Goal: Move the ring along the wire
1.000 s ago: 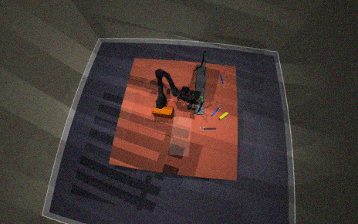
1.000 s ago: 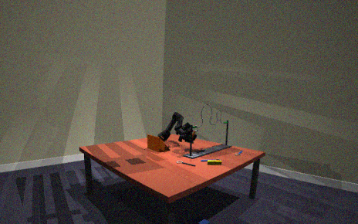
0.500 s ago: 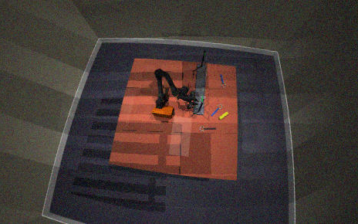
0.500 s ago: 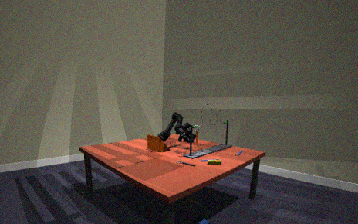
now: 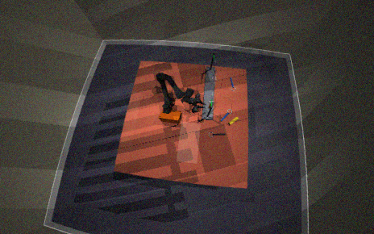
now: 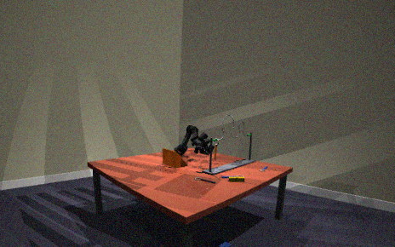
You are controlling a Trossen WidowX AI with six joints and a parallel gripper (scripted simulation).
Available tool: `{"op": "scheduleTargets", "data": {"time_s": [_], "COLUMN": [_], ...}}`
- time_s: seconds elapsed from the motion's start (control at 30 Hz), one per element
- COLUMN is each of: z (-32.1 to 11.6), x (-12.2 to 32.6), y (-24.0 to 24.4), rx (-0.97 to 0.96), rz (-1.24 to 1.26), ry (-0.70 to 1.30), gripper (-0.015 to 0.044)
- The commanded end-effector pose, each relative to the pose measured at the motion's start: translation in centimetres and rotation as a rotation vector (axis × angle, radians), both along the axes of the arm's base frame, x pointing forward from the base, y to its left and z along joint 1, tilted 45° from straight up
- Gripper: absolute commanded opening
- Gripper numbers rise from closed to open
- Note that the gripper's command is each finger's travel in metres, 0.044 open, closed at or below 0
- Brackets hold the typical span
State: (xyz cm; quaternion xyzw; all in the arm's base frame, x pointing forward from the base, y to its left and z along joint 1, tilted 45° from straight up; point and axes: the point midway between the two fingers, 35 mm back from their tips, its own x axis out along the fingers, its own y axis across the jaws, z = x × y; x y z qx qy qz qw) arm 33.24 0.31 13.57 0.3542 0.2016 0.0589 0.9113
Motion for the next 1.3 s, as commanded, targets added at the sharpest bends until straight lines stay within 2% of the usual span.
{"op": "scheduleTargets", "data": {"time_s": [0.0,0.63,1.0,1.27], "z": [-0.1,0.0,1.6,1.6], "x": [-0.8,-1.0,-5.5,-5.5], "y": [-0.1,-0.2,-1.4,-1.4], "rx": [-0.001,-0.001,0.001,0.001], "rz": [0.002,0.002,-0.003,-0.003], "ry": [0.005,0.005,0.007,0.007], "gripper": [0.016,0.016,0.044,0.044]}}
